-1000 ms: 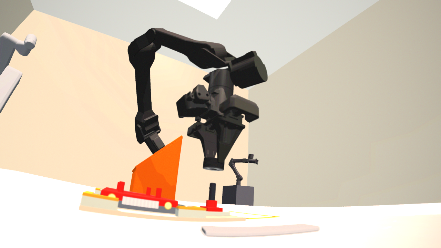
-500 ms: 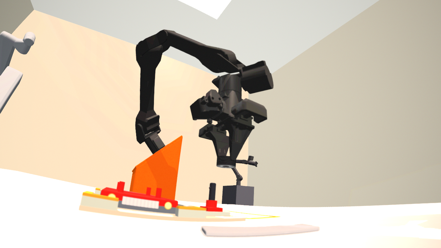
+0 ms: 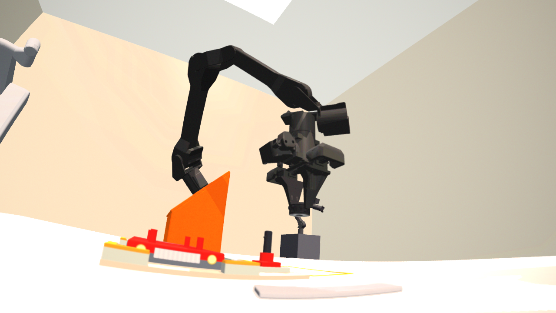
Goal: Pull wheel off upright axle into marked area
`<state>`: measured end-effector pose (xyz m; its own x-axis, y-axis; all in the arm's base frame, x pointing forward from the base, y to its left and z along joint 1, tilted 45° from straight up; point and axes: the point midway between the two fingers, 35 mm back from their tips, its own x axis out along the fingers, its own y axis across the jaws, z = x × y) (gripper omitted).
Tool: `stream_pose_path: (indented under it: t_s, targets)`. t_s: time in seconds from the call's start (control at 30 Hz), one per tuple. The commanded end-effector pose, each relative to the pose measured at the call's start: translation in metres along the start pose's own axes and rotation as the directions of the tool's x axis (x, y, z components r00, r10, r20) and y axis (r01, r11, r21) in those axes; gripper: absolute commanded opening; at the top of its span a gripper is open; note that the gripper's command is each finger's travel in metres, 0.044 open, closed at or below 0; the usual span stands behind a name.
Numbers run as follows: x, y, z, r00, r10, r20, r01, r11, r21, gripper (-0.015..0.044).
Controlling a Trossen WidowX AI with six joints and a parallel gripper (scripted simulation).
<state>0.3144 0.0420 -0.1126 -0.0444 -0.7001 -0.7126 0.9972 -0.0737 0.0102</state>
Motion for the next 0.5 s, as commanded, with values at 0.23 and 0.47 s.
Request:
stream_pose_path:
  t_s: [0.23,0.47]
  targets:
    - [0.019,-0.006,-0.006,1.000,-0.006,0.001,0.006,1.000,0.006,0.0000]
    - [0.033,-0.005,-0.006,1.000,-0.005,0.000,0.005,1.000,0.005,0.0000]
